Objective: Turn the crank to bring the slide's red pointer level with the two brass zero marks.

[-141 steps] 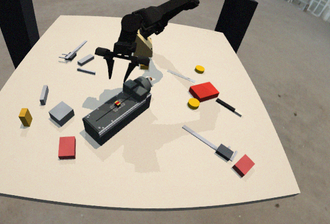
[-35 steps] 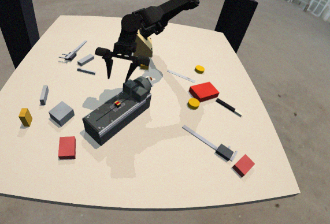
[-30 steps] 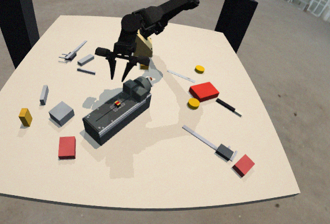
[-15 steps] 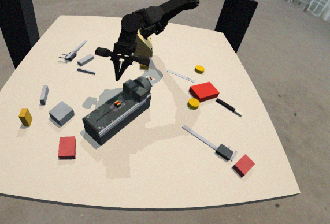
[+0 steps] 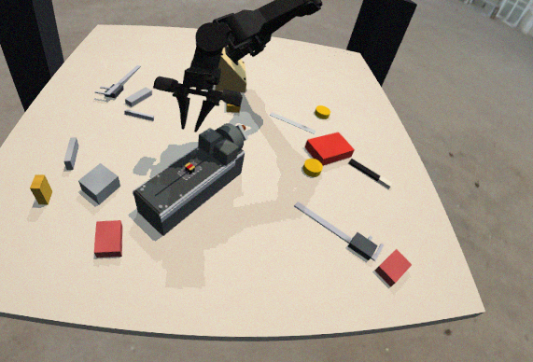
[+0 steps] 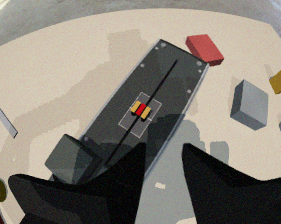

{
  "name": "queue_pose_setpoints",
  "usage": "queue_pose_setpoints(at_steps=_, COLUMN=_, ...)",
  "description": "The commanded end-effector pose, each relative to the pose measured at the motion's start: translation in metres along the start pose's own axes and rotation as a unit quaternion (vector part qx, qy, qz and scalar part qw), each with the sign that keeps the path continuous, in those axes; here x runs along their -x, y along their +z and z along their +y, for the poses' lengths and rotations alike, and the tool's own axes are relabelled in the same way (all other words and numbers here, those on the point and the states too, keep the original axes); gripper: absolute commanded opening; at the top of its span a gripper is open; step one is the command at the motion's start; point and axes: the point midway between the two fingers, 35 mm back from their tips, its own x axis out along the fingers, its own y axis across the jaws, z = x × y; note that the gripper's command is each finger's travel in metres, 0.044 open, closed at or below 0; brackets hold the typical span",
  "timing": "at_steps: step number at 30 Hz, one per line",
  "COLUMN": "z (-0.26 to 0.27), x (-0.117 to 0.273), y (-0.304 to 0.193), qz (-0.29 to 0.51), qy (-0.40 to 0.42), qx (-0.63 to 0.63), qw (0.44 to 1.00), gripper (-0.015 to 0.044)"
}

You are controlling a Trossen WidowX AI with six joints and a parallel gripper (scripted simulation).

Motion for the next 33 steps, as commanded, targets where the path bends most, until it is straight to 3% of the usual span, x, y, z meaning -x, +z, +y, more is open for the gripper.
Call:
queue_pose_setpoints(at_steps=1, z=-0.0002, x=0.0000, y=0.0000, qz=0.000, qy=-0.001, qx=0.000, qw=1.000, gripper=0.0210)
queue_pose_setpoints(at_steps=9, z=-0.0002, x=0.0000, y=0.0000, qz=0.000, qy=-0.001, qx=0.000, qw=1.000, gripper=0.0420)
queue_pose_setpoints(at_steps=11, z=-0.0002, x=0.0000, y=0.0000, qz=0.000, qy=-0.001, qx=0.000, qw=1.000, gripper=0.0440)
queue_pose_setpoints(at_steps=28, z=-0.0002, x=0.0000, y=0.0000, qz=0.000, qy=-0.001, qx=0.000, qw=1.000, gripper=0.0000)
queue_pose_setpoints(at_steps=33, z=-0.0002, x=0.0000, y=0.0000, qz=0.000, qy=-0.001, qx=0.000, qw=1.000, gripper=0.0000)
